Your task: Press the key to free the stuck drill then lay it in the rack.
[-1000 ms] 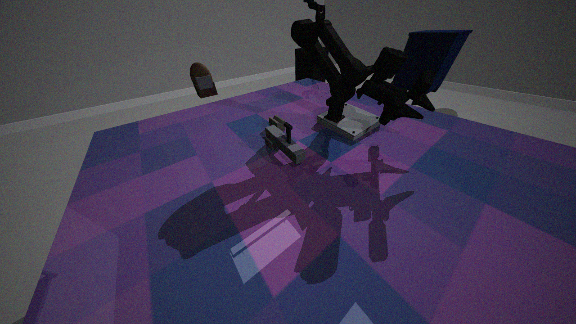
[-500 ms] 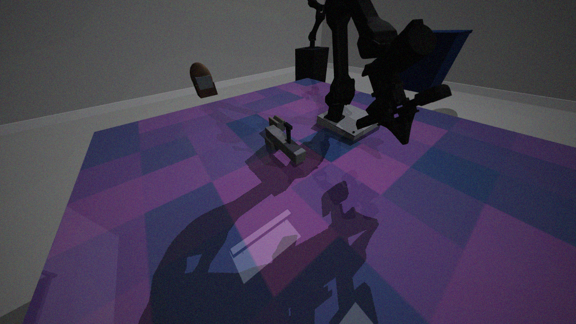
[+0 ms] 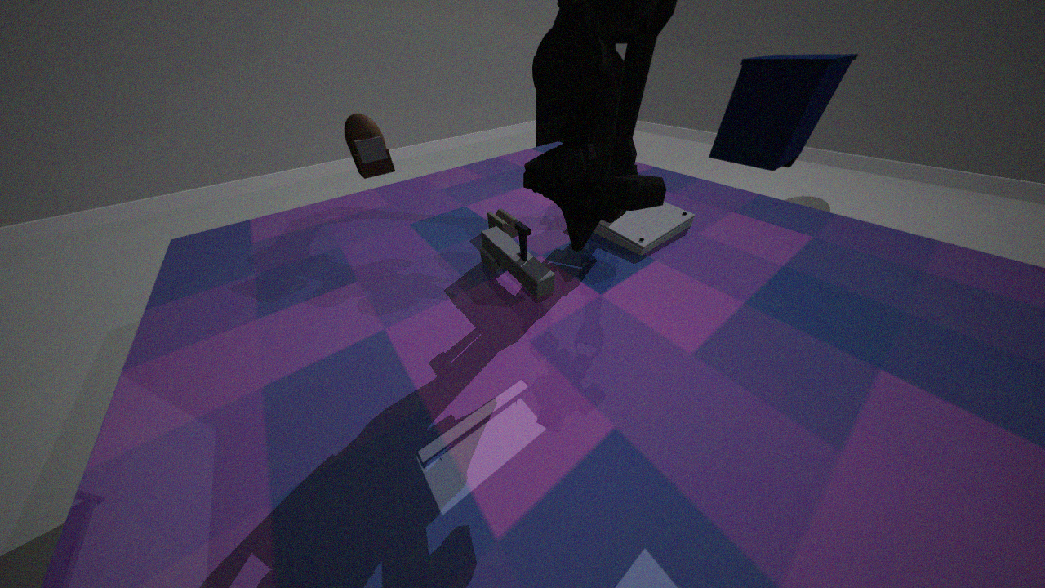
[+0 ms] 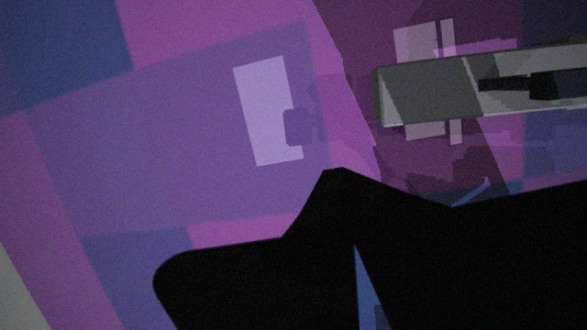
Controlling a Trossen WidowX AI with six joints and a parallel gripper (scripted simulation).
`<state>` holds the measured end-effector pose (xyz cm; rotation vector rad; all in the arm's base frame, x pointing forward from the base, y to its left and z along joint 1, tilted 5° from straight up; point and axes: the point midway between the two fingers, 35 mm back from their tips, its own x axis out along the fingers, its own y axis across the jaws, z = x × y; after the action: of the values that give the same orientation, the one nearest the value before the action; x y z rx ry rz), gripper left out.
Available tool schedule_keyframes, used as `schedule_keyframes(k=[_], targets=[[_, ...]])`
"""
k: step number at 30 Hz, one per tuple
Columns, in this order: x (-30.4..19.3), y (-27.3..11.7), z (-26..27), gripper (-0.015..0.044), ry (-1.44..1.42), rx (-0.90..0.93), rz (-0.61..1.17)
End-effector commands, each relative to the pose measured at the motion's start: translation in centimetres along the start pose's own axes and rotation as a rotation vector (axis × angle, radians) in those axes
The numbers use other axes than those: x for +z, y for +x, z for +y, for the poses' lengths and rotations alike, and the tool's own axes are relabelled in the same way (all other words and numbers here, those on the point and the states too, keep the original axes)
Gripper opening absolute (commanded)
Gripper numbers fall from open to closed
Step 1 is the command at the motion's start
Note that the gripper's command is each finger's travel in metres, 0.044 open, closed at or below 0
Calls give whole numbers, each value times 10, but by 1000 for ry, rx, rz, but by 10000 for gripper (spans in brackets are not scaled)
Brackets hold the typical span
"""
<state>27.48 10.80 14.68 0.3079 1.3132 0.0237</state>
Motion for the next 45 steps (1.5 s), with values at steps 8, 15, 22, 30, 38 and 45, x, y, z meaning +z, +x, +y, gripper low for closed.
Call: schedule_keyframes(k=[8, 15, 22, 30, 38, 45], targets=[[36, -28, -84, 0, 9, -165, 159], [35, -23, -81, 0, 13, -161, 150], [35, -16, -88, 0, 9, -165, 158], [35, -13, -89, 0, 9, -165, 159], [35, -9, -87, 0, 9, -165, 158], [35, -7, -87, 0, 9, -165, 158]])
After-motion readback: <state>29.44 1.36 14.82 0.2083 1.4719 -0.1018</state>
